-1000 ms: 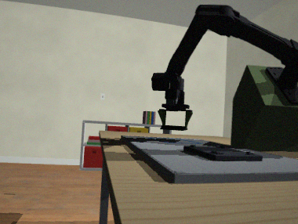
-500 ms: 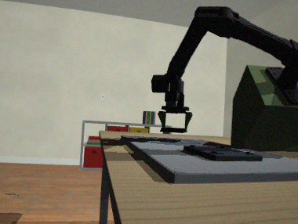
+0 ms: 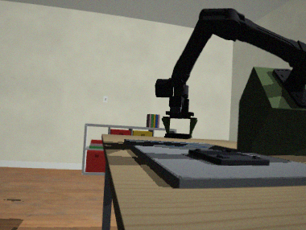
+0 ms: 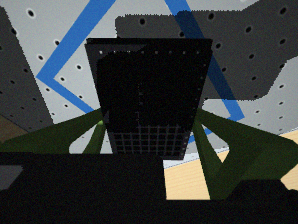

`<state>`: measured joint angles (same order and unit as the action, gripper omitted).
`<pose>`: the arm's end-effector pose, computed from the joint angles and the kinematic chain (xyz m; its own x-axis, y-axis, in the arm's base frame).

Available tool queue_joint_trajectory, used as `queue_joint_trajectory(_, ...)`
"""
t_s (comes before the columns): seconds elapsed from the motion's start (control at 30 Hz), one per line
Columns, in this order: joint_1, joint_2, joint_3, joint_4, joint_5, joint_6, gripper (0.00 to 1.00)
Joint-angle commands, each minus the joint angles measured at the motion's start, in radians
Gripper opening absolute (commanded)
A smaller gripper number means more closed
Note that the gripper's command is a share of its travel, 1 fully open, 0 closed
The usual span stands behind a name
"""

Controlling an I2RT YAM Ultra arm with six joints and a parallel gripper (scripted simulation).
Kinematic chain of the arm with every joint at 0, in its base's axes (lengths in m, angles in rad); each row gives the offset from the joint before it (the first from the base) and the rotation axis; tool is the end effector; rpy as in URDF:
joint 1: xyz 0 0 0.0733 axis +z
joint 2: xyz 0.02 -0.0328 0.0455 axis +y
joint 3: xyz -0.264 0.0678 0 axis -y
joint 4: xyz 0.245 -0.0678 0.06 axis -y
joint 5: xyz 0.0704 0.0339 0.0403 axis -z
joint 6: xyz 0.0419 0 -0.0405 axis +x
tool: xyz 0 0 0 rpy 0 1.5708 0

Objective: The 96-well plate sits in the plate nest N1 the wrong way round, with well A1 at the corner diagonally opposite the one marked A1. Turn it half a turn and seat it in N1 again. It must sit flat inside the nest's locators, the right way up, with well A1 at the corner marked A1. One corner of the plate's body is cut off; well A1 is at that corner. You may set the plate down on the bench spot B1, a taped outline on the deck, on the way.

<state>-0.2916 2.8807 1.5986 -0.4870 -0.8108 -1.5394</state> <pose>0.3755 -0.0798 -0.1282 -0.3641 -0.6096 -0.7041 -0.9280 0.3011 0.2192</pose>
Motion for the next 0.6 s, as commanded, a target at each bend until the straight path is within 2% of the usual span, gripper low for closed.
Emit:
queue_joint_trajectory(0.0, -0.015, -0.004, 0.001, 0.006, -0.01, 0.01, 0.0)
queue_joint_trajectory(0.57, 0.004, 0.012, 0.001, 0.043, -0.013, 0.037, 0.0)
